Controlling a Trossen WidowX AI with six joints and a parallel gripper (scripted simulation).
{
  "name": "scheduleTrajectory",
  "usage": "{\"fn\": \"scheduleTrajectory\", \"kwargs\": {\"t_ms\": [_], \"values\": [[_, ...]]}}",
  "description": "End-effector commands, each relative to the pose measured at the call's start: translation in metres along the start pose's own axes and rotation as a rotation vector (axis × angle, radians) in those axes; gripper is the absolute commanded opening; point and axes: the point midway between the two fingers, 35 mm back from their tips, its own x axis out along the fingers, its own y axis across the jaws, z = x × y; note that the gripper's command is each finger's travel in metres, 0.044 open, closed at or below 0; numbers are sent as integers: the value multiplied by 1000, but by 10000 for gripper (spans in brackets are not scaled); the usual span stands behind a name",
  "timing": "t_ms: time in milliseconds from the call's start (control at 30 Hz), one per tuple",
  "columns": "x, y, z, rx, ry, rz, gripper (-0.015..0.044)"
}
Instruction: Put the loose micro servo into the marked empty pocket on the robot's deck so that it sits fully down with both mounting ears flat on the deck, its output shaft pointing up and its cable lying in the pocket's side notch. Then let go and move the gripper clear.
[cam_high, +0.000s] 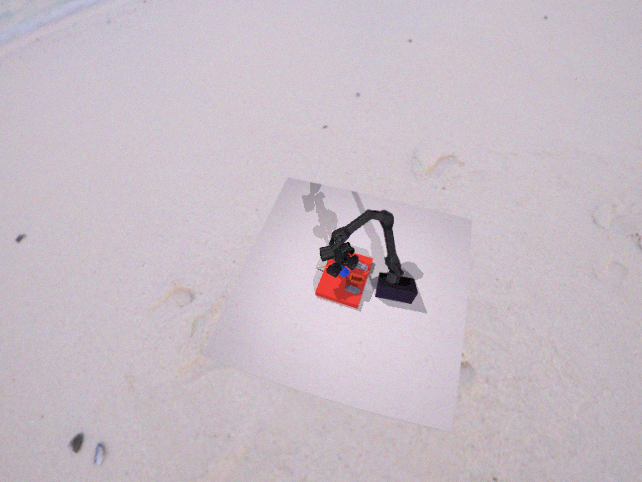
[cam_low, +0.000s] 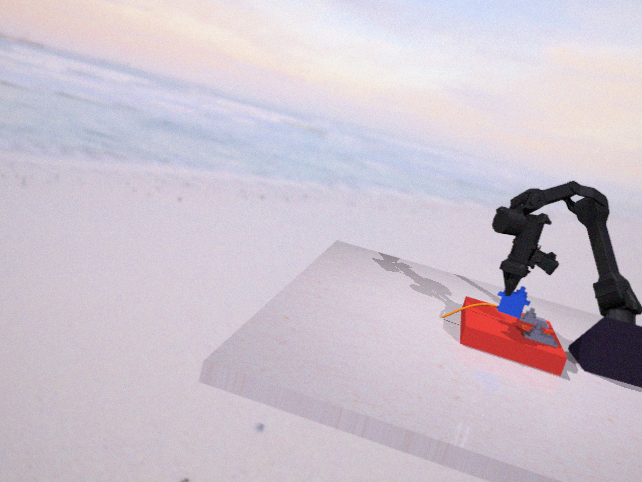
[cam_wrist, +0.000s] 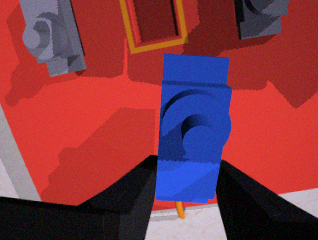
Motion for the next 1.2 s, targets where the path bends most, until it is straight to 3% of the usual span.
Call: {"fn": "scheduleTrajectory", "kwargs": {"t_ms": [0, 1167], "values": [[-2, 7, -1, 1, 8, -2, 0], [-2, 7, -1, 1152, 6, -6, 0]]}}
